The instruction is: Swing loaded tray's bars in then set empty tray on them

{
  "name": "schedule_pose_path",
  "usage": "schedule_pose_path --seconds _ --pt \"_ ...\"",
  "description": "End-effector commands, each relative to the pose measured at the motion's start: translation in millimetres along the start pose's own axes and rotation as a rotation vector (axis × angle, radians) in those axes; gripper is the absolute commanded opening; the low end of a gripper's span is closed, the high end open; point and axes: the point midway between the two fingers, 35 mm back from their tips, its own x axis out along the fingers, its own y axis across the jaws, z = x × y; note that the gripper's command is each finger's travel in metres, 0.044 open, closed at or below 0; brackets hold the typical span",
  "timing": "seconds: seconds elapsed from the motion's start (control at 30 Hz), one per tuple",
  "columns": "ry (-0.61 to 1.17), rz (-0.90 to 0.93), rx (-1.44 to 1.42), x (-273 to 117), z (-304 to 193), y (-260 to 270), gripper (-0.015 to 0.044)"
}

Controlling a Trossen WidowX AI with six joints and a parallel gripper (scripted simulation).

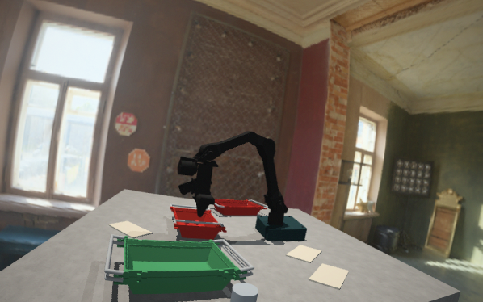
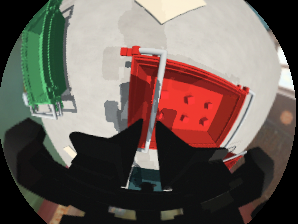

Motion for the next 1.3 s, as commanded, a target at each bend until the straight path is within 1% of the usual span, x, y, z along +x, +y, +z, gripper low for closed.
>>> schedule_pose_path --seconds 0.0,0.53,0.6,0.7,0.93,1.0,1.03,1.07,1.13,1.27 --pt "-0.001 0.0 0.0 1 0 0 0.0086" --pt "-0.001 0.0 0.0 1 0 0 0.0086" --pt "-0.004 0.0 0.0 -6 2 0 0.0086" --pt "-0.016 0.002 0.001 -31 6 0 0.0086" --pt "-0.062 0.006 0.004 -127 1 0 0.0086" --pt "-0.07 0.007 0.004 -145 -3 -1 0.0086" --pt "-0.071 0.007 0.004 -147 -4 -1 0.0086" --pt "-0.058 0.004 0.023 -120 5 -2 0.0086" --pt "-0.05 0.002 0.136 -114 7 -13 0.0086" --pt "-0.022 -0.009 0.62 -92 15 -64 0.0086"
